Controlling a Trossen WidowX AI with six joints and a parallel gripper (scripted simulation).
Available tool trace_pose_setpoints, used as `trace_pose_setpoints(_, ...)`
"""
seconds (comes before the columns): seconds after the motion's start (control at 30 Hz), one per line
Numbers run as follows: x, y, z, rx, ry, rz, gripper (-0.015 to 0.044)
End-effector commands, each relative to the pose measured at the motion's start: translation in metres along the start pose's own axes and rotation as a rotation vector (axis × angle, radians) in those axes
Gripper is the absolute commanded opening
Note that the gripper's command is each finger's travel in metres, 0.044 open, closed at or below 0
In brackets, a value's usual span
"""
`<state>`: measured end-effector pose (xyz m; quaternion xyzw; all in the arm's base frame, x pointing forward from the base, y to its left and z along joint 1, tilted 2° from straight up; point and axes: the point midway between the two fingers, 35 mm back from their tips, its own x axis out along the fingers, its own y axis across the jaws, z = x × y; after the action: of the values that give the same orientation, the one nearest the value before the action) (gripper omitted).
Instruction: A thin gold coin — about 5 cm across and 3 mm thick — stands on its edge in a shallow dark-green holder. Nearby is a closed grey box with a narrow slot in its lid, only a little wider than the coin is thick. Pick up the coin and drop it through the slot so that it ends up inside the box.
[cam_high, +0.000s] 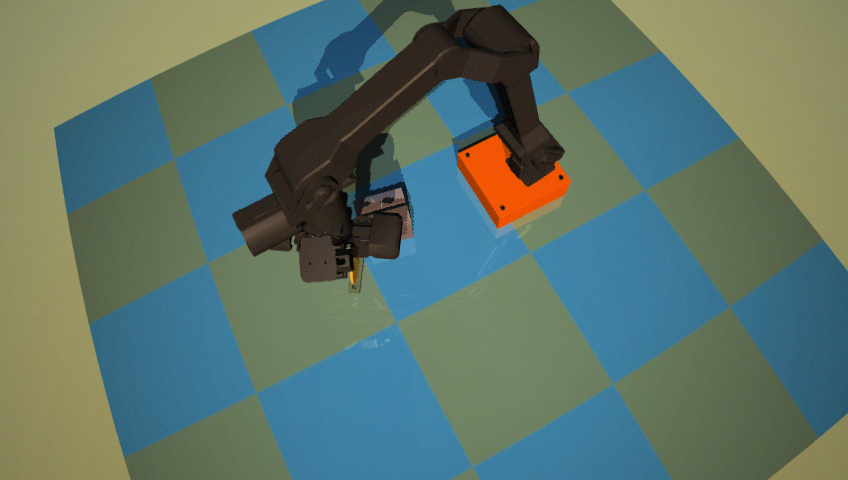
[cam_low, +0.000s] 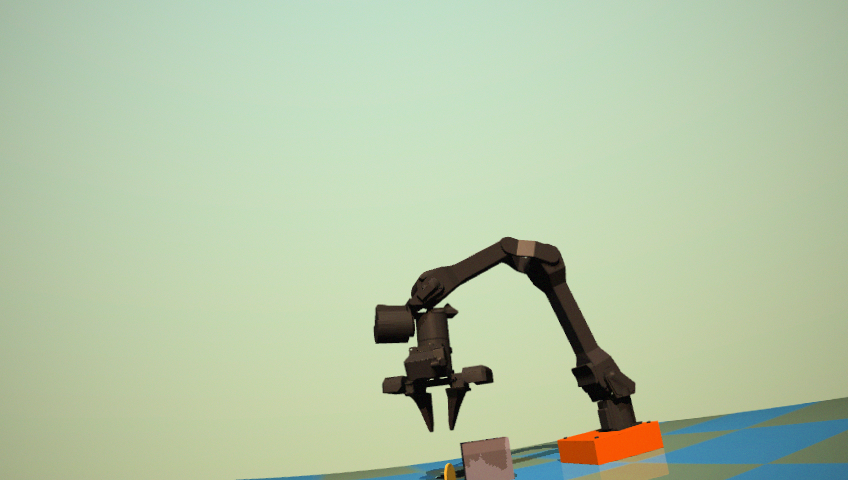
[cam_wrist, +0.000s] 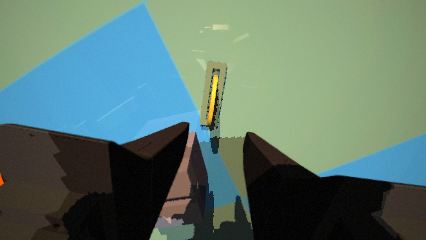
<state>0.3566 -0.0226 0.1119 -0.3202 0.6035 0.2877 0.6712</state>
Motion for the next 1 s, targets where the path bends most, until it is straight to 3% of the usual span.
trace_pose_setpoints(0.0, 0.023, 0.005, -0.003, -0.006, 0.015, 0.029, 0.0161)
trace_pose_setpoints(0.97, 0.065, 0.004, -0.003, -0.006, 0.015, 0.029, 0.0161)
